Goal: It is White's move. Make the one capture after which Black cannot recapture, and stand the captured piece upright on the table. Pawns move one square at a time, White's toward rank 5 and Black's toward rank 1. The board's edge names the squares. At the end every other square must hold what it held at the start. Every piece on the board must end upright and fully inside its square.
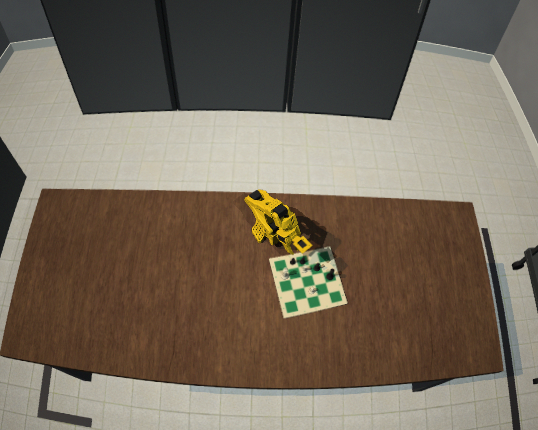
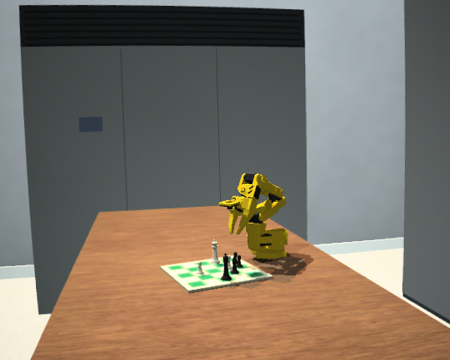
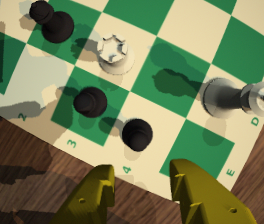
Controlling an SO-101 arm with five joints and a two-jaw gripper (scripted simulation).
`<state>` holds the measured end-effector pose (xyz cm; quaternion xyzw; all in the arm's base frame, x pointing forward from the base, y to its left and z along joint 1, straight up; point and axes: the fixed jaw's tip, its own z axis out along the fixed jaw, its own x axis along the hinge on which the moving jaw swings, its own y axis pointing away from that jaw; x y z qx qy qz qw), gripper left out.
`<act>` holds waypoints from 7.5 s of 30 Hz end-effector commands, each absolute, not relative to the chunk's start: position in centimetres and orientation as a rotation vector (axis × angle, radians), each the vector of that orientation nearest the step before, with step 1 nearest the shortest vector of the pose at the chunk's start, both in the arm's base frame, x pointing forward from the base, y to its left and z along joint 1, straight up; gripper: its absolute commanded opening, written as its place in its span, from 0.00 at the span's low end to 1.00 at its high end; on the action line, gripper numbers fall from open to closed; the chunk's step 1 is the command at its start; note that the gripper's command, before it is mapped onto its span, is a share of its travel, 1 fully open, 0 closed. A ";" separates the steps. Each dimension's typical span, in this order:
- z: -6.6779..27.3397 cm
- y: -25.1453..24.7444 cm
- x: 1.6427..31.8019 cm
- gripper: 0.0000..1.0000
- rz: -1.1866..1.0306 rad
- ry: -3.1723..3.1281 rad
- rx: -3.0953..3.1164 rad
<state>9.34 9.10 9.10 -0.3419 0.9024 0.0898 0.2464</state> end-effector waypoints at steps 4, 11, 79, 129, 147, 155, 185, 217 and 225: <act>8.7 9.3 9.3 0.09 0.256 2.456 -0.933; 7.7 9.3 9.3 0.09 0.257 2.456 -0.933; 1.8 9.1 9.5 0.09 0.243 2.466 -0.921; 1.7 8.9 9.5 0.00 0.236 2.479 -0.912; 1.7 8.9 9.5 0.00 0.236 2.479 -0.912; 1.9 8.9 9.5 0.00 0.236 2.477 -0.910; 7.5 8.7 9.6 0.00 0.232 2.463 -0.902; 8.8 12.0 4.8 0.00 0.384 2.230 -1.447; 8.8 13.7 2.4 0.00 0.454 2.078 -1.693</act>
